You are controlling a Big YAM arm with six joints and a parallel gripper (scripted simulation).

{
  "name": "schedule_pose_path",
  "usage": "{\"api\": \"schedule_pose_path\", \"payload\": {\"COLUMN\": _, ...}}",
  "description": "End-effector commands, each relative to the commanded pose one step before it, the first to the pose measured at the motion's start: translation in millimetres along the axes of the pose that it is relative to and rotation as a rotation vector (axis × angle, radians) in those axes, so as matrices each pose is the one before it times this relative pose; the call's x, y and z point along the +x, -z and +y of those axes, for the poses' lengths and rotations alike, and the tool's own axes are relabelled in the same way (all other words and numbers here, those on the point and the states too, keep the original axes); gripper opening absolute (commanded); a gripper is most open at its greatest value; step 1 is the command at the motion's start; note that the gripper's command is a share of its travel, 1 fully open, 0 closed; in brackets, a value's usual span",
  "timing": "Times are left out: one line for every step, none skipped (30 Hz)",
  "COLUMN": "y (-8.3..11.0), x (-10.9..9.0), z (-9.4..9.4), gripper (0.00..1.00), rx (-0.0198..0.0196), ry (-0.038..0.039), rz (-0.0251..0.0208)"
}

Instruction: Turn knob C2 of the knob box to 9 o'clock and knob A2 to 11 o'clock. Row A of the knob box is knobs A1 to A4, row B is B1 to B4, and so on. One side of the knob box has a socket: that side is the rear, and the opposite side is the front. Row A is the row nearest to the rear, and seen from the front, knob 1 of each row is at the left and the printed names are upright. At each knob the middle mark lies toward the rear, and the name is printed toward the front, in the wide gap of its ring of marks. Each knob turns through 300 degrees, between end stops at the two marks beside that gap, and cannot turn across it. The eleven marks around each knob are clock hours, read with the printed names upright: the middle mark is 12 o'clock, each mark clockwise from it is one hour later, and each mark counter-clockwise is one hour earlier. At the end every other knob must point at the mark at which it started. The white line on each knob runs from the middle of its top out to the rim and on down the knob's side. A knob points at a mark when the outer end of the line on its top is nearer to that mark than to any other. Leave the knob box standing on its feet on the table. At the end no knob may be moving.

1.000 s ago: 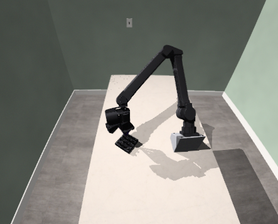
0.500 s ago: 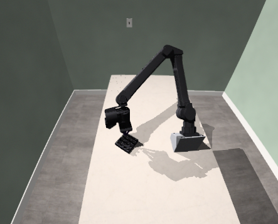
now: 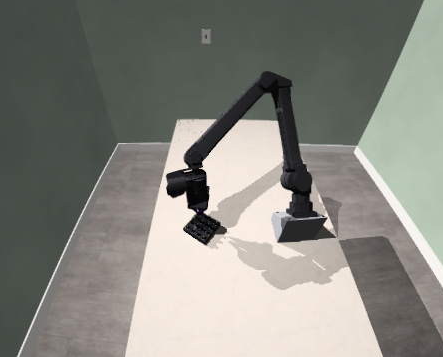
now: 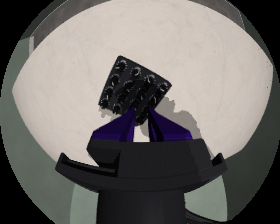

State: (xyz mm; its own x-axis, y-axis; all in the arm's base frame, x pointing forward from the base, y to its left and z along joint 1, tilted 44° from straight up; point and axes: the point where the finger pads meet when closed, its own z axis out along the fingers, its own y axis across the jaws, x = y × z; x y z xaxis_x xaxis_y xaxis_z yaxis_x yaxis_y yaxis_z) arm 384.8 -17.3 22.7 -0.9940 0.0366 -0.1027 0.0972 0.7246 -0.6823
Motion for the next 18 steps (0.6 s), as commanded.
{"api": "schedule_pose_path", "payload": {"y": 21.17, "x": -17.87, "z": 0.79, "gripper": 0.18, "rx": -0.01187, "ry": -0.15516, "rz": -0.03689}}
{"api": "schedule_pose_path", "payload": {"y": -0.02, "x": -0.14, "z": -0.41, "gripper": 0.18, "rx": 0.00035, "ry": -0.02402, "rz": 0.00083}}
{"api": "schedule_pose_path", "payload": {"y": -0.55, "x": 0.26, "z": -0.62, "gripper": 0.18, "rx": 0.00104, "ry": -0.02420, "rz": 0.00218}}
{"api": "schedule_pose_path", "payload": {"y": -1.37, "x": 1.36, "z": -0.73, "gripper": 0.18, "rx": 0.00229, "ry": -0.01606, "rz": 0.00397}}
{"api": "schedule_pose_path", "payload": {"y": -1.13, "x": 1.47, "z": -0.33, "gripper": 0.18, "rx": 0.00202, "ry": -0.00751, "rz": 0.00310}}
{"api": "schedule_pose_path", "payload": {"y": -0.35, "x": 0.86, "z": 0.07, "gripper": 0.18, "rx": 0.00082, "ry": -0.00209, "rz": 0.00102}}
{"api": "schedule_pose_path", "payload": {"y": 0.01, "x": 0.04, "z": 0.03, "gripper": 0.18, "rx": 0.00001, "ry": -0.00048, "rz": -0.00001}}
{"api": "schedule_pose_path", "payload": {"y": 0.00, "x": 0.00, "z": 0.00, "gripper": 0.18, "rx": 0.00001, "ry": -0.00002, "rz": 0.00001}}
{"api": "schedule_pose_path", "payload": {"y": 0.00, "x": 0.00, "z": 0.00, "gripper": 0.18, "rx": 0.00001, "ry": 0.00000, "rz": 0.00001}}
{"api": "schedule_pose_path", "payload": {"y": 0.00, "x": 0.00, "z": 0.00, "gripper": 0.18, "rx": 0.00000, "ry": 0.00000, "rz": 0.00000}}
{"api": "schedule_pose_path", "payload": {"y": 0.00, "x": 0.00, "z": 0.00, "gripper": 0.18, "rx": 0.00000, "ry": 0.00000, "rz": 0.00000}}
{"api": "schedule_pose_path", "payload": {"y": -0.01, "x": 0.01, "z": -0.01, "gripper": 0.18, "rx": 0.00003, "ry": 0.00001, "rz": 0.00003}}
{"api": "schedule_pose_path", "payload": {"y": 0.00, "x": 0.00, "z": 0.00, "gripper": 0.18, "rx": 0.00000, "ry": 0.00000, "rz": 0.00001}}
{"api": "schedule_pose_path", "payload": {"y": -0.01, "x": 0.01, "z": 0.00, "gripper": 0.18, "rx": 0.00001, "ry": 0.00001, "rz": 0.00001}}
{"api": "schedule_pose_path", "payload": {"y": 0.00, "x": 0.00, "z": 0.00, "gripper": 0.18, "rx": 0.00000, "ry": 0.00000, "rz": 0.00000}}
{"api": "schedule_pose_path", "payload": {"y": 0.00, "x": 0.00, "z": 0.00, "gripper": 0.18, "rx": 0.00000, "ry": 0.00000, "rz": 0.00000}}
{"api": "schedule_pose_path", "payload": {"y": 0.00, "x": 0.00, "z": 0.00, "gripper": 0.18, "rx": 0.00000, "ry": 0.00000, "rz": 0.00001}}
{"api": "schedule_pose_path", "payload": {"y": 0.00, "x": 0.00, "z": 0.00, "gripper": 0.18, "rx": 0.00000, "ry": 0.00000, "rz": 0.00000}}
